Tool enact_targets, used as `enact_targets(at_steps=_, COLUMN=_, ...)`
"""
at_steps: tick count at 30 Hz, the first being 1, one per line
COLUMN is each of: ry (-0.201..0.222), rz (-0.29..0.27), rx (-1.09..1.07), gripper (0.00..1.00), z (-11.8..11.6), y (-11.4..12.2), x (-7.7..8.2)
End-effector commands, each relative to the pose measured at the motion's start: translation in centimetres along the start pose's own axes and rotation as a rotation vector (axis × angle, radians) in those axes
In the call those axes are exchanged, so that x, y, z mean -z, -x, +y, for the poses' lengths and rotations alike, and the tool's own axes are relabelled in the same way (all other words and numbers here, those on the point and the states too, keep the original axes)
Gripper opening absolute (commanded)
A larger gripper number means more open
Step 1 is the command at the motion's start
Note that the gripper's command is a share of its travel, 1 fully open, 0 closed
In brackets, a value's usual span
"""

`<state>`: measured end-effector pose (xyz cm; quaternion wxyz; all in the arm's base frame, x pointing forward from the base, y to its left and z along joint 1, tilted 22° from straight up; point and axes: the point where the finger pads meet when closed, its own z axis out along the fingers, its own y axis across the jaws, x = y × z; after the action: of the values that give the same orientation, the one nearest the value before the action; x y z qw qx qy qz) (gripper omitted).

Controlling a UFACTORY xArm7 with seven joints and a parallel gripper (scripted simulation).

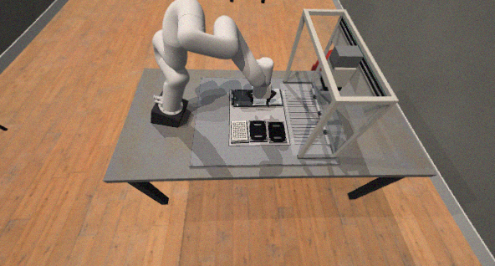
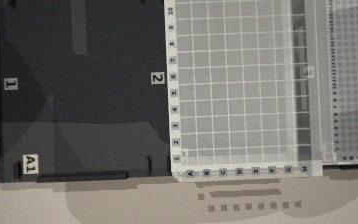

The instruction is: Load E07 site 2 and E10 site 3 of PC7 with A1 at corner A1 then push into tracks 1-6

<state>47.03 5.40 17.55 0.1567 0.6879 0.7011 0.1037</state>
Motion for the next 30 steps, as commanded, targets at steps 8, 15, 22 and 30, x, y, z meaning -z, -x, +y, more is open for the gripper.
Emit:
enact_targets(at_steps=8, ry=0.004, rz=0.002, rx=0.000, gripper=1.00, z=0.2, y=0.0, x=-1.6)
enact_targets(at_steps=15, ry=0.004, rz=0.001, rx=0.000, gripper=1.00, z=0.2, y=0.0, x=-2.4)
enact_targets(at_steps=22, ry=0.004, rz=0.001, rx=0.000, gripper=1.00, z=0.2, y=0.0, x=-3.6)
enact_targets(at_steps=30, ry=0.003, rz=0.002, rx=0.000, gripper=1.00, z=0.2, y=0.0, x=-5.0)
